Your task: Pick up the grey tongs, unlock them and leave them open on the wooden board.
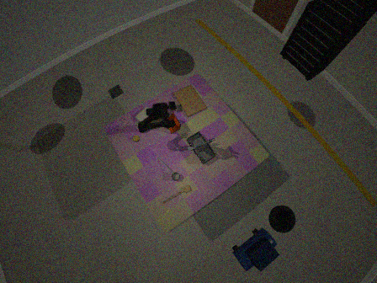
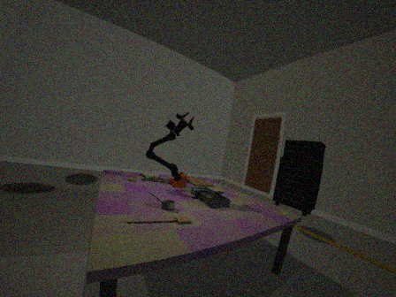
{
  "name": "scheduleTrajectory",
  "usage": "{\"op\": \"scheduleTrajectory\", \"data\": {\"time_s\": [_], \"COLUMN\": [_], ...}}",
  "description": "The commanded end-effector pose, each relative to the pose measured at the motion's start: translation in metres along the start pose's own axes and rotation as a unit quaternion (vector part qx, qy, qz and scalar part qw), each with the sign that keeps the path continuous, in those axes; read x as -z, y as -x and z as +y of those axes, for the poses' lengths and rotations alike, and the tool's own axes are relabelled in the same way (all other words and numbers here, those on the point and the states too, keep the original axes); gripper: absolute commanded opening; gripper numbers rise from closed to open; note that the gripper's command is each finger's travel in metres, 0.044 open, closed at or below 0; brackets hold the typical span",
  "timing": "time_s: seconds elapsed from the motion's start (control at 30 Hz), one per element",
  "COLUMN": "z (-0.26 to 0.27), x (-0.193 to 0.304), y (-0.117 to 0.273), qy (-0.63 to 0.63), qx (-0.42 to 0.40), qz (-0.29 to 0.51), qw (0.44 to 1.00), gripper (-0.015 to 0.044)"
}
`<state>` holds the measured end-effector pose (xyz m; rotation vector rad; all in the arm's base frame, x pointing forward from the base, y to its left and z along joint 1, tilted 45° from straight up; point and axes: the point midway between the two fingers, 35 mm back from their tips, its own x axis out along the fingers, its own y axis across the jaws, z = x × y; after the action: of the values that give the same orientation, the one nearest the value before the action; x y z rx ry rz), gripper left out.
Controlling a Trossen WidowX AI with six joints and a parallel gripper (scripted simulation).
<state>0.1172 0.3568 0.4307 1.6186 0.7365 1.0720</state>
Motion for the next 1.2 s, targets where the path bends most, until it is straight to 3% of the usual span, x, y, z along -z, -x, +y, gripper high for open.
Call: {"op": "scheduleTrajectory", "data": {"time_s": [0.0, 0.3, 0.53, 0.87, 1.17], "z": [-0.052, -0.172, -0.247, -0.331, -0.383], "x": [-0.029, -0.105, -0.160, -0.230, -0.278], "y": [-0.016, -0.022, 0.001, 0.064, 0.138], "qy": [0.122, 0.412, 0.565, 0.674, 0.653], "qx": [0.079, 0.299, 0.446, 0.603, 0.650], "qz": [-0.047, -0.078, -0.024, 0.147, 0.367], "qw": [0.988, 0.857, 0.693, 0.401, 0.127], "gripper": [0.0260, 0.0260, 0.0260, 0.0260, 0.0260]}}
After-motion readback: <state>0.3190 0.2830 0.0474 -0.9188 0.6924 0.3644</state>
